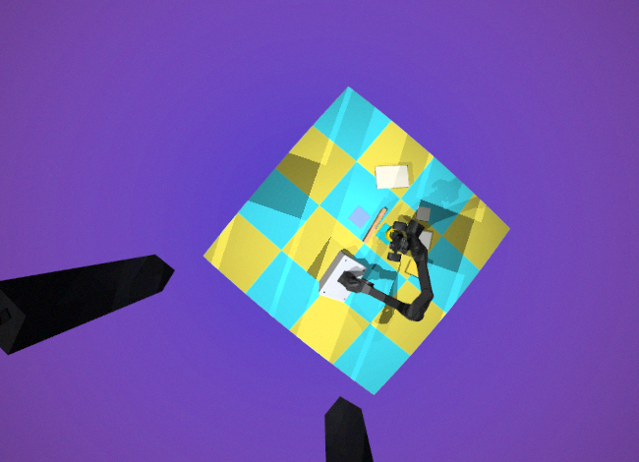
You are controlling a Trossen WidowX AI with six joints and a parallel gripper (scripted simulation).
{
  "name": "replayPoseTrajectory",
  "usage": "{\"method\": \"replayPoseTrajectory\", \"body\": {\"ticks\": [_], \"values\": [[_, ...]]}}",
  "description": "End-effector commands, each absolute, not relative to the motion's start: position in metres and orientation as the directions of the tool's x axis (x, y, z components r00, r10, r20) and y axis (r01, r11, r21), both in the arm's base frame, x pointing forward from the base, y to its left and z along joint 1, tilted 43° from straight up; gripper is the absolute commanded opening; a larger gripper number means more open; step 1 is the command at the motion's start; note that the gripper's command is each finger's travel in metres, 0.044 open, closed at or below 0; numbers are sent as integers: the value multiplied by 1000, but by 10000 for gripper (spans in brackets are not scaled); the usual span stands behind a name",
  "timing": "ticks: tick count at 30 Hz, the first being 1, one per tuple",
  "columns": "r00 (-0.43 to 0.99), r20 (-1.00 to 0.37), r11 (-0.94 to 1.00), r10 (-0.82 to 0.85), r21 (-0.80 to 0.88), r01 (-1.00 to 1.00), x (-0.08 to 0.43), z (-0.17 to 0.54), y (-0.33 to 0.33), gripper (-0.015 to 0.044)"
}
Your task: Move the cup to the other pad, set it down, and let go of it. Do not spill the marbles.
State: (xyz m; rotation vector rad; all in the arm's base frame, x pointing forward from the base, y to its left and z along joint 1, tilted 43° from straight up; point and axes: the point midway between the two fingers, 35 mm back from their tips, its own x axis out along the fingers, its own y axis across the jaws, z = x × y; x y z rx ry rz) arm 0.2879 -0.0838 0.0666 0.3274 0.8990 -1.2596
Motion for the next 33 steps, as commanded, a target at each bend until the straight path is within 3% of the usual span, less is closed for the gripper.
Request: {"method": "replayPoseTrajectory", "body": {"ticks": [1,33], "values": [[32,-733,319,-679,-256,913,288,63,-88,0],[32,-732,319,-680,-256,913,290,29,-120,0]]}}
